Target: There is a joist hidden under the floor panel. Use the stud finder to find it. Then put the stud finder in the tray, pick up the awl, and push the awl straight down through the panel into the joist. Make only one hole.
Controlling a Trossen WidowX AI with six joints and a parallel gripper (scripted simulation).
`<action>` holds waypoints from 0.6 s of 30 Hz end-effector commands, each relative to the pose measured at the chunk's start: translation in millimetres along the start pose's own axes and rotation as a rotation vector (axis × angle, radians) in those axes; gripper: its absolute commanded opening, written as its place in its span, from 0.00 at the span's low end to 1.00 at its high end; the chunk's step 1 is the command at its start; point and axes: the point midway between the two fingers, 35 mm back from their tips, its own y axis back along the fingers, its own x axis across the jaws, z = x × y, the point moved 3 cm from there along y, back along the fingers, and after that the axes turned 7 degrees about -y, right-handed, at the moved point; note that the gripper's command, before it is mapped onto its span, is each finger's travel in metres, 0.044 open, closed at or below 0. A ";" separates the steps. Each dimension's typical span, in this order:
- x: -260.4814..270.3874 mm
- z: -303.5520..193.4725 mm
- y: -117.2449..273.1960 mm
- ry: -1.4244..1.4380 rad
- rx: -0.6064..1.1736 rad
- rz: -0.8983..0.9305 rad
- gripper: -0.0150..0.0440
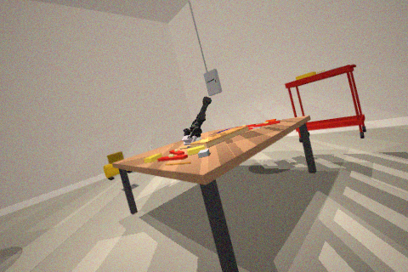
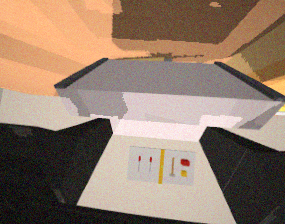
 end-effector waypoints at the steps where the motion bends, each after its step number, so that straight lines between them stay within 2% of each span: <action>1: 0.3 -0.4 0.5 -0.008 0.035 -0.004 0.25; 8: -1.2 -20.6 4.1 -0.008 0.063 -0.020 0.25; 18: -1.2 -17.2 2.1 -0.008 0.062 -0.020 0.25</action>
